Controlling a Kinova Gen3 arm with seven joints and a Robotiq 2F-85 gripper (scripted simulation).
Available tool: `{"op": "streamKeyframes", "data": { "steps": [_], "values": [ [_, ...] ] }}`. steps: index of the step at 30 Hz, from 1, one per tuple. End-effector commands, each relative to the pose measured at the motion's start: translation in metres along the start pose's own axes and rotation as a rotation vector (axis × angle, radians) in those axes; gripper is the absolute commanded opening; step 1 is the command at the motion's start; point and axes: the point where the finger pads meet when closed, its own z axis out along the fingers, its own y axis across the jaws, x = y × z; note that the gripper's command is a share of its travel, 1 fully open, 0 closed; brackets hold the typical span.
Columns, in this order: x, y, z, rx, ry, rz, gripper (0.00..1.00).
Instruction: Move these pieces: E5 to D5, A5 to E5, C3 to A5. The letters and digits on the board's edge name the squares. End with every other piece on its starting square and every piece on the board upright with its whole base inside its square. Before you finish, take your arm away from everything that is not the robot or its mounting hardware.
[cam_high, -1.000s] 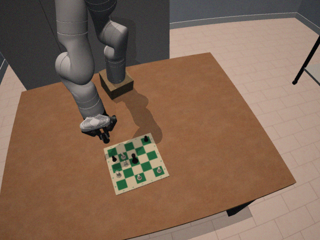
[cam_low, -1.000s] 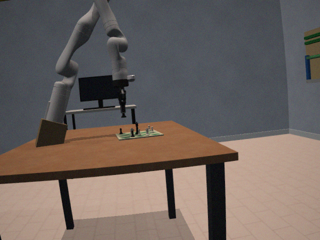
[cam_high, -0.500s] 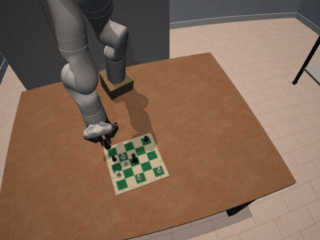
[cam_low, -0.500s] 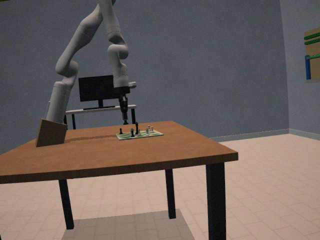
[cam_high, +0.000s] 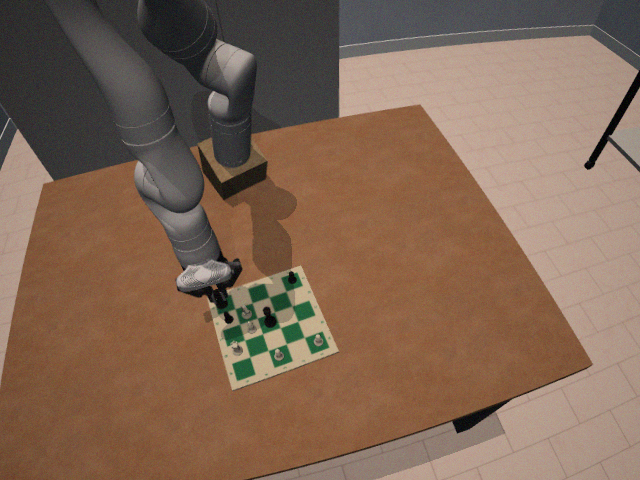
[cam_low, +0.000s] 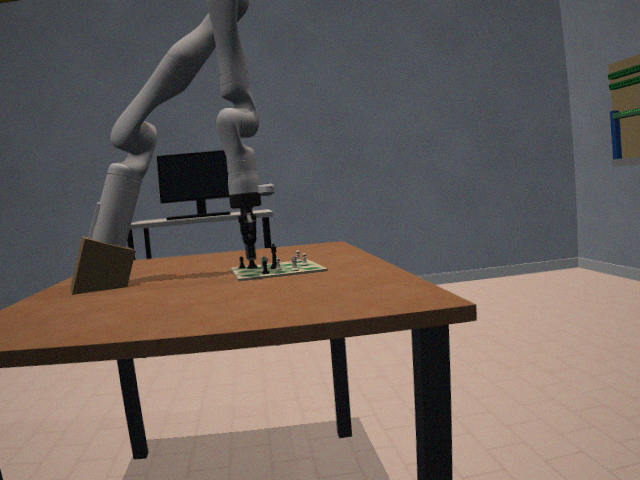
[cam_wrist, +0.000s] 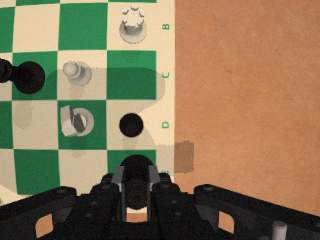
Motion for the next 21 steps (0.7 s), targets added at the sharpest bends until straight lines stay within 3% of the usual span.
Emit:
{"op": "streamKeyframes", "data": {
  "steps": [1, 21],
  "values": [
    [-0.0054, -0.0031, 0.0092, 0.014, -0.014, 0.005, 0.00],
    [-0.0054, -0.0032, 0.0126, 0.014, -0.014, 0.005, 0.00]
  ]
}}
